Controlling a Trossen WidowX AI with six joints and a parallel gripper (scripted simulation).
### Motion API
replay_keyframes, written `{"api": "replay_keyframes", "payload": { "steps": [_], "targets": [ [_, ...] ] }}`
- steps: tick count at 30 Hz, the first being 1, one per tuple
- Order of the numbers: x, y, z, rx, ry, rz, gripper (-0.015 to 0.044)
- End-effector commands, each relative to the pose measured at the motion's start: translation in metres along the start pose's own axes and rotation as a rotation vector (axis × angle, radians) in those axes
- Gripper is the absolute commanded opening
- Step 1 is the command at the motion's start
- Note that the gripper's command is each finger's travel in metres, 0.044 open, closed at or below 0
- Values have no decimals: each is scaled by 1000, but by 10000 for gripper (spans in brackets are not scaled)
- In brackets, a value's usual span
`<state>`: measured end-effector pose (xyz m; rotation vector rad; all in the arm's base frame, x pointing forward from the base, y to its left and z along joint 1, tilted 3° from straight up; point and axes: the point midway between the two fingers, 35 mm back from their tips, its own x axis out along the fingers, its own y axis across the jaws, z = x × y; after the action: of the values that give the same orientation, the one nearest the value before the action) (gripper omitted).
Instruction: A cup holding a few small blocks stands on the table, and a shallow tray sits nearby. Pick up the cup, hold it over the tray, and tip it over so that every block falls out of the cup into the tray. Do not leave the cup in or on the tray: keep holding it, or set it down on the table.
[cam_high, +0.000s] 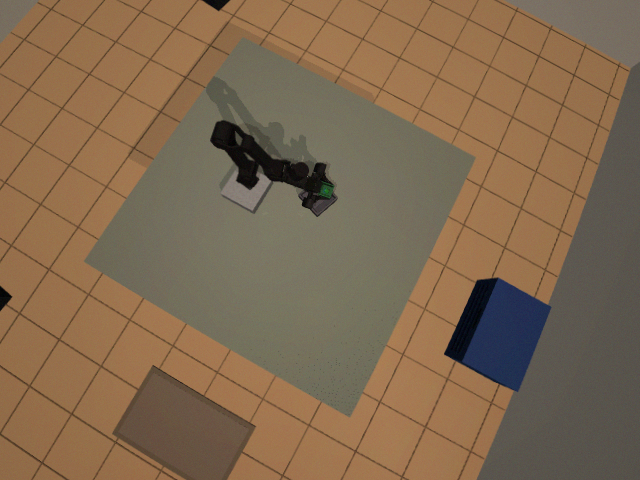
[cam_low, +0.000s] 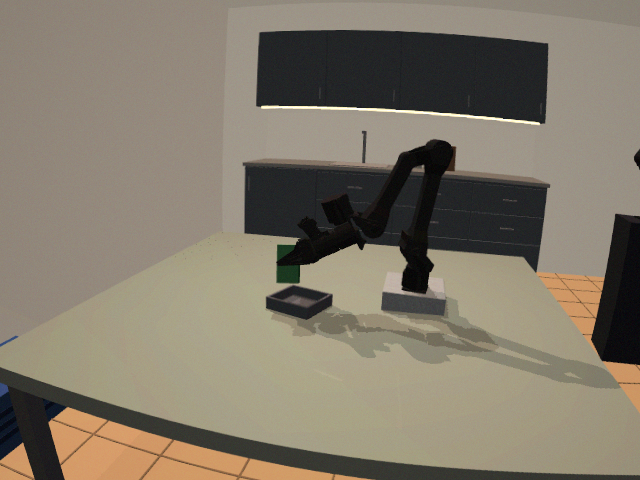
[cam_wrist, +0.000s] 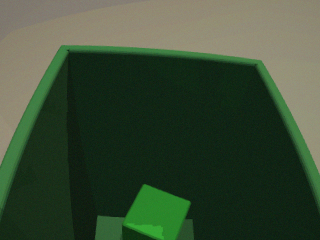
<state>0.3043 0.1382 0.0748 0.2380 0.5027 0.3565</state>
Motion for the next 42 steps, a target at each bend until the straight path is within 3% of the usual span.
{"api": "replay_keyframes", "payload": {
  "steps": [1, 42],
  "targets": [
    [1, 2, 2, 91, -4, 9, 0],
    [5, 2, 0, 987, 0, 10, 0]
  ]
}}
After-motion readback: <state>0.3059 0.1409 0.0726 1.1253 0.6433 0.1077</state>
